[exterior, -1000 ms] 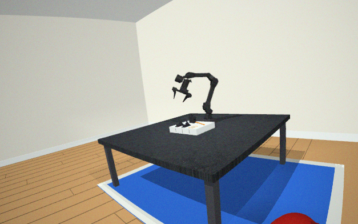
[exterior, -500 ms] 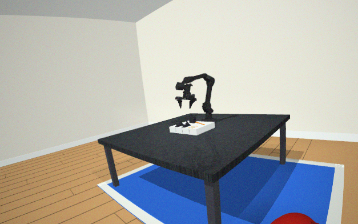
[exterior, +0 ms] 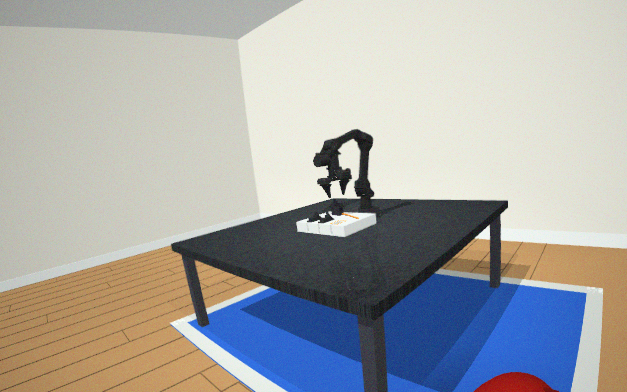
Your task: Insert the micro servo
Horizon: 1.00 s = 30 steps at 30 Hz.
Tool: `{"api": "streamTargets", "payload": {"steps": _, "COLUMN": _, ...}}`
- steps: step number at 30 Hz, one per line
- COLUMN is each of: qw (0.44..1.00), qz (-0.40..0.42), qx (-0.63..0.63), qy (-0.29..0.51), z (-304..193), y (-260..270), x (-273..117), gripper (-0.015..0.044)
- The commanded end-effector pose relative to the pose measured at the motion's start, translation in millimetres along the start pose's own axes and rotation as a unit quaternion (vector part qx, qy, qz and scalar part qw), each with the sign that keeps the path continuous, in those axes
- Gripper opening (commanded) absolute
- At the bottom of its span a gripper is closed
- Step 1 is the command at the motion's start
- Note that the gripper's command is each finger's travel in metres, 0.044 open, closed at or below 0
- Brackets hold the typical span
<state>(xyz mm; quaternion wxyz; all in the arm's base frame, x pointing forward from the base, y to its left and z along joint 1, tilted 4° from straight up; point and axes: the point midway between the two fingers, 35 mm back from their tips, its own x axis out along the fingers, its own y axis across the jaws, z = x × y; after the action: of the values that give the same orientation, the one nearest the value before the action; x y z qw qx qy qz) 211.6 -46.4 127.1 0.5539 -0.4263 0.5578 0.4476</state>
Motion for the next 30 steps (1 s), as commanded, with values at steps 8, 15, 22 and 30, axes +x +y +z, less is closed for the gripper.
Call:
{"api": "streamTargets", "payload": {"steps": 8, "qw": 1.000, "qz": 0.006, "qx": -0.002, "qy": -0.003, "z": 3.6, "y": 1.6, "x": 26.8, "gripper": 0.0440}}
{"api": "streamTargets", "payload": {"steps": 15, "qw": 1.000, "qz": 0.006, "qx": -0.002, "qy": -0.003, "z": 3.7, "y": 1.5, "x": 33.3, "gripper": 0.0440}}
{"api": "streamTargets", "payload": {"steps": 22, "qw": 1.000, "qz": 0.006, "qx": -0.002, "qy": -0.003, "z": 3.8, "y": 1.7, "x": 44.5, "gripper": 0.0440}}
{"api": "streamTargets", "payload": {"steps": 30, "qw": 1.000, "qz": 0.006, "qx": -0.002, "qy": -0.003, "z": 3.8, "y": 1.9, "x": 46.8, "gripper": 0.0309}}
